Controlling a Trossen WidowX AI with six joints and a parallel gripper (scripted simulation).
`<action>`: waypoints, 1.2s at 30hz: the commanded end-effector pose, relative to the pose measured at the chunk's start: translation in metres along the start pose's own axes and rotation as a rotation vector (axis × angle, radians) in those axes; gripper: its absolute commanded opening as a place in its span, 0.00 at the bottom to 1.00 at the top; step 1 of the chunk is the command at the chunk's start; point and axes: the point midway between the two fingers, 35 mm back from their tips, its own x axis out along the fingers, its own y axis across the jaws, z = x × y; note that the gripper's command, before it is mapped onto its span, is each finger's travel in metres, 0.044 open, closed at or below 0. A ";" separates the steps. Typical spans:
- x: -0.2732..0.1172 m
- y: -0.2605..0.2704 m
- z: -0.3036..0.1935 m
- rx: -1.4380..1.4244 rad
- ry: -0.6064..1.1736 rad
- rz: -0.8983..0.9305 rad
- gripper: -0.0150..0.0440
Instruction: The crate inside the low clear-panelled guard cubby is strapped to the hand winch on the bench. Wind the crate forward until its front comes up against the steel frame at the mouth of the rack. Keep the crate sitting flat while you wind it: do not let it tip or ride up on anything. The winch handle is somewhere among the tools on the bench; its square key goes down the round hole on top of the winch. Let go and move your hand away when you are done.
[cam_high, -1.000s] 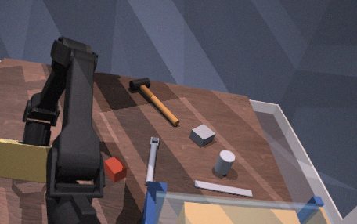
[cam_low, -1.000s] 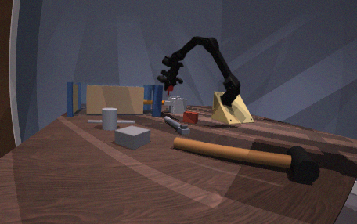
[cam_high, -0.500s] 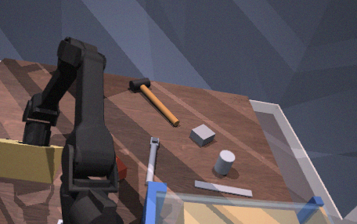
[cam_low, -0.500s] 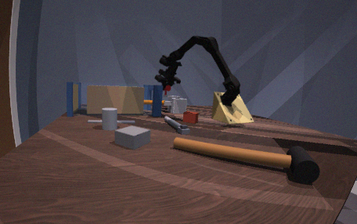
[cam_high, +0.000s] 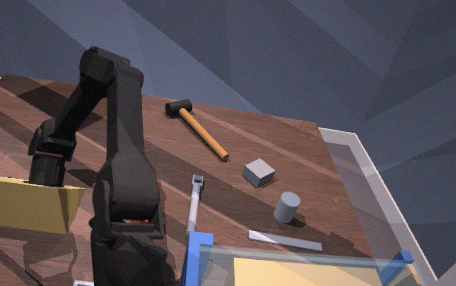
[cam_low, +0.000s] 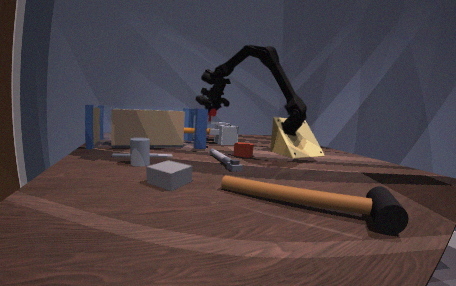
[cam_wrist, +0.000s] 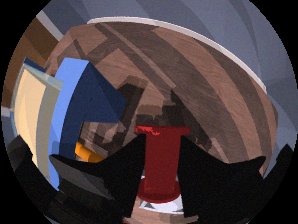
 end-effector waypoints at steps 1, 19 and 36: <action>-0.004 0.026 -0.018 -0.020 0.039 0.035 0.25; -0.013 0.045 -0.035 -0.020 0.041 0.036 0.25; -0.024 0.058 -0.057 -0.020 0.043 0.037 0.25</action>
